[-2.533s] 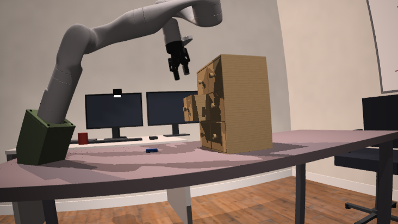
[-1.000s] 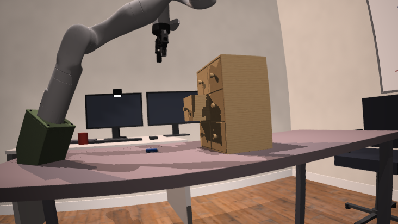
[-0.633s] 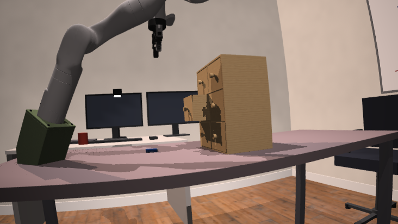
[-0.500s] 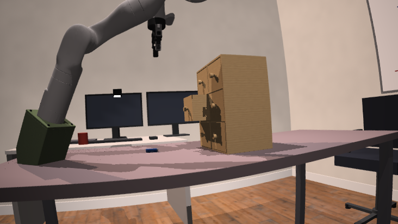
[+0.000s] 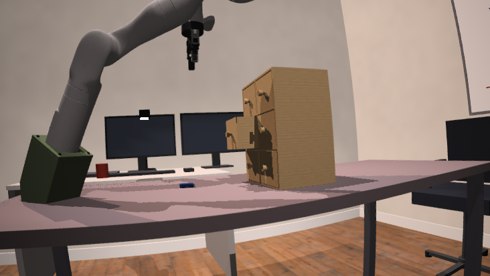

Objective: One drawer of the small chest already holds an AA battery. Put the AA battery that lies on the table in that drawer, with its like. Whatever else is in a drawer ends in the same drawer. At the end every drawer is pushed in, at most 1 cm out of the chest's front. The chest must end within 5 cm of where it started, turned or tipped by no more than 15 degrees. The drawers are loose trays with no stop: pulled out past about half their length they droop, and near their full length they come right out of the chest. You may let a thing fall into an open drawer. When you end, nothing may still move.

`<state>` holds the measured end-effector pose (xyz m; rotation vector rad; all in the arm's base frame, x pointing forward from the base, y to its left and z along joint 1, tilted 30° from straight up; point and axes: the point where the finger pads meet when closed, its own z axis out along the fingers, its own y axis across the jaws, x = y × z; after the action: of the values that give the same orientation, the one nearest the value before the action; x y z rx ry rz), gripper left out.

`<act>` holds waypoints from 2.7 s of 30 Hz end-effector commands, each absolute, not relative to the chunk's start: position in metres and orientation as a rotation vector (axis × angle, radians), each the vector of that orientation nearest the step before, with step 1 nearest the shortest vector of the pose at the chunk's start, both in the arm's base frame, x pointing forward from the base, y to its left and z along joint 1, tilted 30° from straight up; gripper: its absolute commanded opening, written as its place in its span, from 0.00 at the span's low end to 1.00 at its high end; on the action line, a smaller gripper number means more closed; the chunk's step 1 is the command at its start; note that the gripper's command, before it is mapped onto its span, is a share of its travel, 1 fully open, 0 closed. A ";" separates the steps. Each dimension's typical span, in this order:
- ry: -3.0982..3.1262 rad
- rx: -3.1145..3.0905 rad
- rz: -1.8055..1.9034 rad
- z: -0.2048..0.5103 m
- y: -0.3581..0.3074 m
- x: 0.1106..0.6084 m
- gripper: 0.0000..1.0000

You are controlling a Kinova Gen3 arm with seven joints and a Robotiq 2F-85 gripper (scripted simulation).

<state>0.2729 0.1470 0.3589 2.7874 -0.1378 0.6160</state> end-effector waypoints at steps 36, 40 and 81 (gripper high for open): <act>0.027 2.772 0.589 0.348 0.145 0.277 1.00; 0.096 2.762 0.576 0.343 0.144 0.278 1.00; 1.104 2.411 0.390 0.260 0.129 0.306 1.00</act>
<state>0.3056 0.1274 0.2645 2.4626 0.8182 0.6288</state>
